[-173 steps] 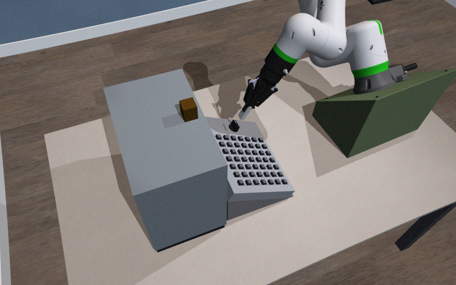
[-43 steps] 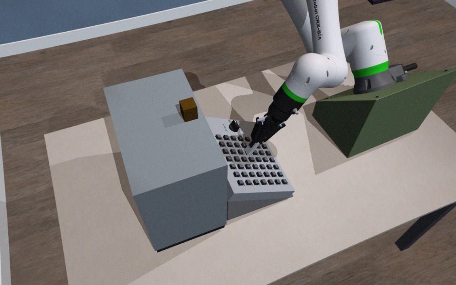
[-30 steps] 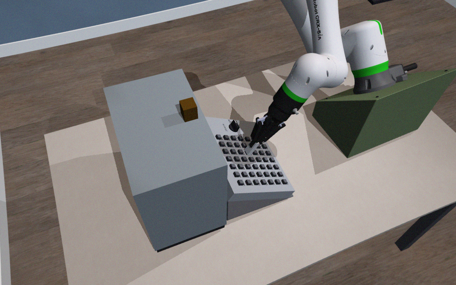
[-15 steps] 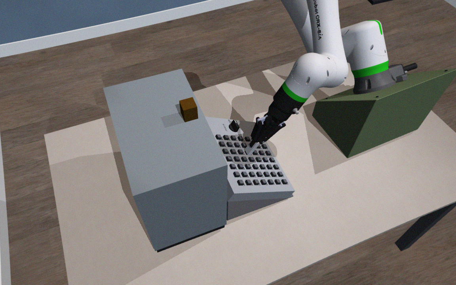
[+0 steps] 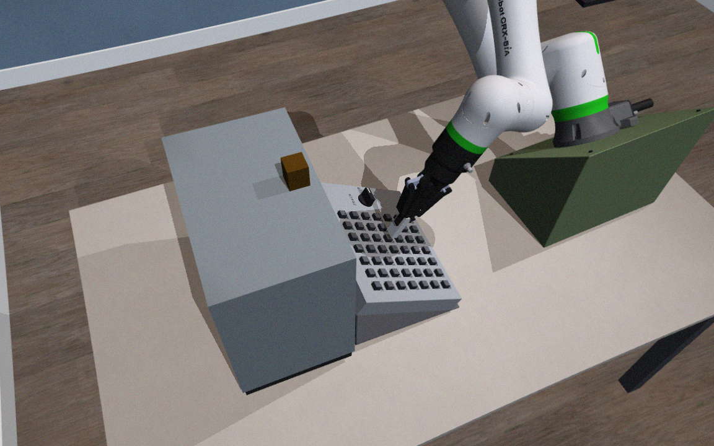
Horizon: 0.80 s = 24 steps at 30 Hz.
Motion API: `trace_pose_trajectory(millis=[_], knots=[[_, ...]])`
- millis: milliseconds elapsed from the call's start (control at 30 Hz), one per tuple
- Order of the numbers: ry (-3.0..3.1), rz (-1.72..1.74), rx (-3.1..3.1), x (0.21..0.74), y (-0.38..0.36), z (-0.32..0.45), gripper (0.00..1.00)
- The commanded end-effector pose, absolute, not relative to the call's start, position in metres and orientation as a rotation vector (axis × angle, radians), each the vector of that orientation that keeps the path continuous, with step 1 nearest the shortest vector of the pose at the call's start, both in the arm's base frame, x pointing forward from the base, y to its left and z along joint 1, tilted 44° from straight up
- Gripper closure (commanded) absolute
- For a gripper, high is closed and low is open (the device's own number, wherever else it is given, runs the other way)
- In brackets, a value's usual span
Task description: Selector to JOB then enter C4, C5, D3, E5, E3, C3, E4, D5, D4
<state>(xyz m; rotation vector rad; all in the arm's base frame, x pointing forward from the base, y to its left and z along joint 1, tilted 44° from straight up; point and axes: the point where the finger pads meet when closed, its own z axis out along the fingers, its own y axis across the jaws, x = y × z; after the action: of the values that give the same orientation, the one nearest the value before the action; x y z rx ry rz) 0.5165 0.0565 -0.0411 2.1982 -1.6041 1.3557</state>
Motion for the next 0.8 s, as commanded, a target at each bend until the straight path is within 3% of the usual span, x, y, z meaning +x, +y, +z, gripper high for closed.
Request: trace_pose_trajectory(millis=[0,767], knots=[[-1.605,1.355,2.198,0.513,0.06,-0.038,1.0],[-1.605,1.355,2.198,0.506,0.063,-0.027,1.0]])
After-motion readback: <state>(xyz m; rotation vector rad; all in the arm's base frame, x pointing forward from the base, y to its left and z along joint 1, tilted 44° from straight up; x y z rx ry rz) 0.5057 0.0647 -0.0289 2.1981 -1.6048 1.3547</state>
